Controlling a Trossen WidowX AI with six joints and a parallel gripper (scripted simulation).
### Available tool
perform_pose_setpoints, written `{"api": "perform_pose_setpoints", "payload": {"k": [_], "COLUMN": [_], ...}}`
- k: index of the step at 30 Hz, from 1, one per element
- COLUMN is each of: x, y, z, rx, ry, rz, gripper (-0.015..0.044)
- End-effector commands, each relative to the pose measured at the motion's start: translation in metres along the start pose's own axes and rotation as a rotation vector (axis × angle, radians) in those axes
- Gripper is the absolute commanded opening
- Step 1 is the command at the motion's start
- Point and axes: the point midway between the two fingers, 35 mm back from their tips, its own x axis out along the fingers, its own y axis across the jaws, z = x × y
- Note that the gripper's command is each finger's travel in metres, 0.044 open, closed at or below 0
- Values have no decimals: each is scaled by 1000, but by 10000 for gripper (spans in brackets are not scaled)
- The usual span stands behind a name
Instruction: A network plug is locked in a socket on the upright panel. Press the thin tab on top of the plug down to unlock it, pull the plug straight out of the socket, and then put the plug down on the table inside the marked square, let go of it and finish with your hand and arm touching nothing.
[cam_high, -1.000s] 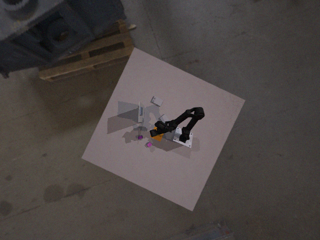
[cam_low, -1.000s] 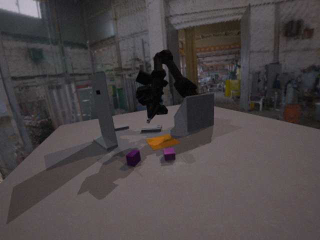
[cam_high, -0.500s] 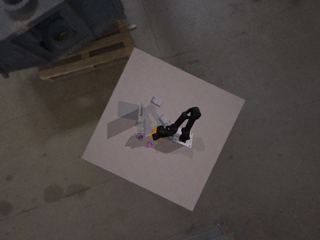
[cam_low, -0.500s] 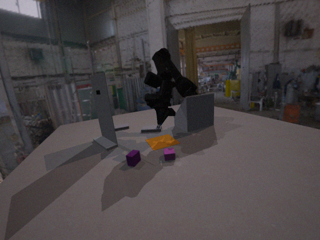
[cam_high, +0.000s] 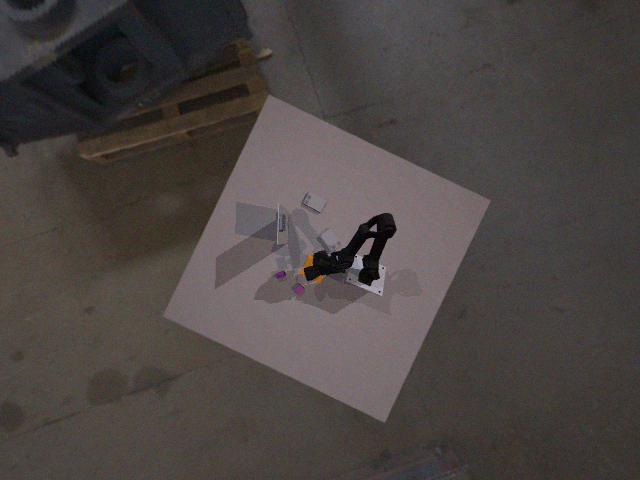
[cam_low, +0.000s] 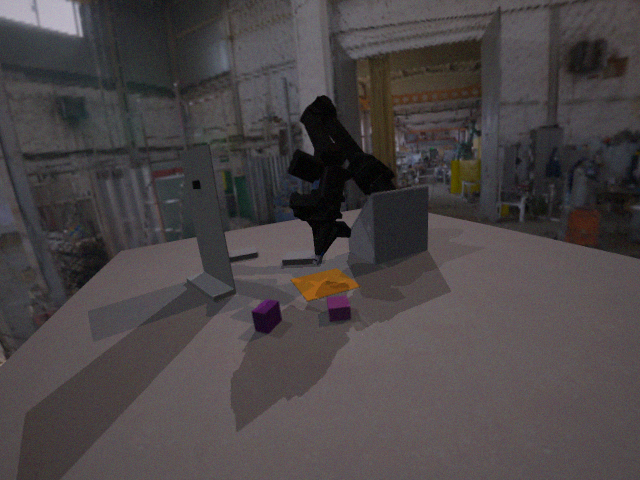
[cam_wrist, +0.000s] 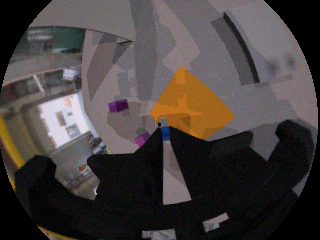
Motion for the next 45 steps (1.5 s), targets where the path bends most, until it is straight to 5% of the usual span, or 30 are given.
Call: {"api": "perform_pose_setpoints", "payload": {"k": [1, 45], "x": [3, 33], "y": [-3, -28], "z": [-1, -2], "rx": [-4, -5], "ry": [5, 2], "rz": [-3, -4], "gripper": [0, 0]}}
